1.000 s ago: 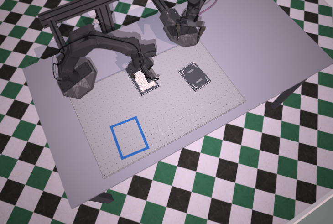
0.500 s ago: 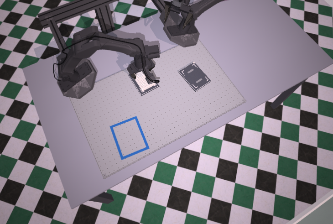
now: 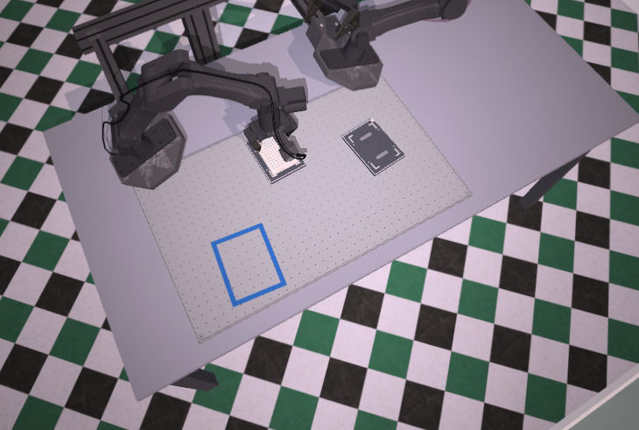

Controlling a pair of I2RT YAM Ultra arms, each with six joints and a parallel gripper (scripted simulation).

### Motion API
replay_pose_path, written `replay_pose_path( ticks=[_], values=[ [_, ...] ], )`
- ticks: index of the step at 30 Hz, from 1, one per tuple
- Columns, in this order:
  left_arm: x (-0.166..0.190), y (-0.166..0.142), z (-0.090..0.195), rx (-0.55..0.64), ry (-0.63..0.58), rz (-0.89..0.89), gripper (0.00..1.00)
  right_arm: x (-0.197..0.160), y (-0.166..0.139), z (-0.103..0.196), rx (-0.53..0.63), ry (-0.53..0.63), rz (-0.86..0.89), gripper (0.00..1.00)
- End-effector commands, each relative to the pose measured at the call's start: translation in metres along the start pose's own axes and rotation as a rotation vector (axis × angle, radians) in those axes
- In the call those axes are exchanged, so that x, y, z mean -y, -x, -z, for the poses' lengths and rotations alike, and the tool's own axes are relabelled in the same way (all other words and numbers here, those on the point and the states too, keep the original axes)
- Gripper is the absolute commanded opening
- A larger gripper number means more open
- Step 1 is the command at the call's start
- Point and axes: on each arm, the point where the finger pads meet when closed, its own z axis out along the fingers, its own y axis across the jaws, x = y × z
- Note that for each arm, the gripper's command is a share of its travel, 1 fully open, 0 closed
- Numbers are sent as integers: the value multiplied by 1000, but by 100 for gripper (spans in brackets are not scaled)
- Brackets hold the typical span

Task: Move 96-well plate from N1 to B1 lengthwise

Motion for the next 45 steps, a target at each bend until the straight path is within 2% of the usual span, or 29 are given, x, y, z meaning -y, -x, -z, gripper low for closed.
replay_pose_path(
  ticks=[1,38,45],
  values=[
    [-6,-4,1,3,28,6,100,-6,8,1,2,17,-17,100],
    [-6,-4,1,3,28,6,100,-3,8,-53,7,4,-8,100],
    [-6,-4,1,3,28,6,100,-6,10,-48,13,17,-7,96]
  ],
)
